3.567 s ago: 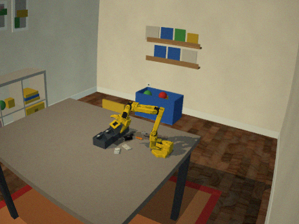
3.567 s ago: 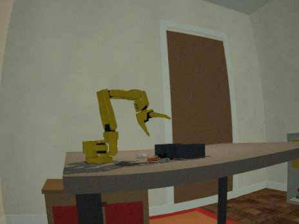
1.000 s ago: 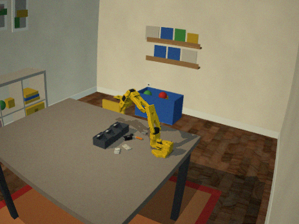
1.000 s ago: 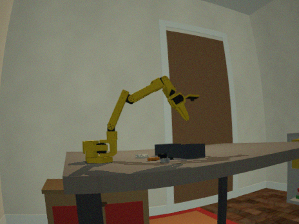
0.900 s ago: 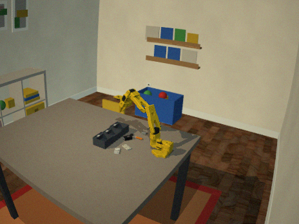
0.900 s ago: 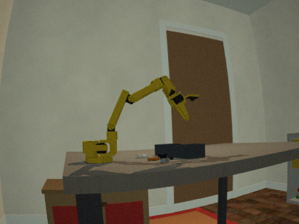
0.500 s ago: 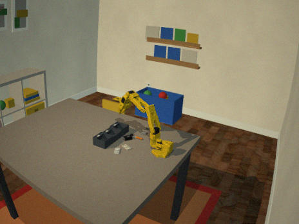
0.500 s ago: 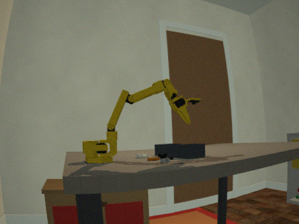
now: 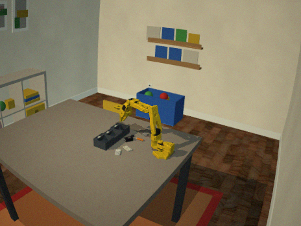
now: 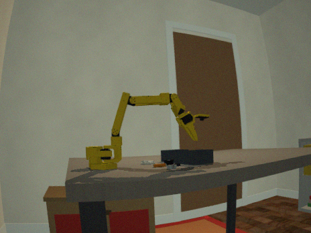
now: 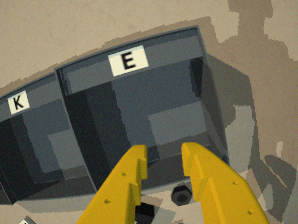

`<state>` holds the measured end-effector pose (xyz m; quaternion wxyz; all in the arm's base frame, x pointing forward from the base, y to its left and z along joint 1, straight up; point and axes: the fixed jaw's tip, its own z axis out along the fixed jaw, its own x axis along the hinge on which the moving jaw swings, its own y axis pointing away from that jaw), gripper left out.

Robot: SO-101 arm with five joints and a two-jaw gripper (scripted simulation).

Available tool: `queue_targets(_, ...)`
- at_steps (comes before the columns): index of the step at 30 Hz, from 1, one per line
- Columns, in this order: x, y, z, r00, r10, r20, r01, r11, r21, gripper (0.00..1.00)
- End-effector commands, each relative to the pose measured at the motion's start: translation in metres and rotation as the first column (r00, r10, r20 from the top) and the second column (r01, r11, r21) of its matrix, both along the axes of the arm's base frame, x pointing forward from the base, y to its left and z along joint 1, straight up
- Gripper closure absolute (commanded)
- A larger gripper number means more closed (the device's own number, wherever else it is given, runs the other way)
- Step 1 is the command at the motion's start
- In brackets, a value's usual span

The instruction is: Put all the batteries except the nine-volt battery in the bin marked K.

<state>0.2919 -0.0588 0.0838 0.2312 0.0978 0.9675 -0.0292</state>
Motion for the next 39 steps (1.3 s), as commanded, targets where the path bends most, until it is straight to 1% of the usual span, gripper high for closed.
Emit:
queue_targets(1, 0.0040, -0.0037, 0.0201, 0.995, -0.014, 0.100, 0.016, 1.000, -0.018, 0.93)
queue_targets(7, 0.0040, -0.0037, 0.0201, 0.995, -0.014, 0.100, 0.016, 1.000, -0.018, 0.93)
queue_targets(8, 0.0021, -0.0032, 0.0251, 0.992, -0.014, 0.125, 0.017, 1.000, -0.023, 0.93)
queue_targets(39, 0.0021, -0.0032, 0.0251, 0.992, -0.014, 0.125, 0.017, 1.000, -0.023, 0.93)
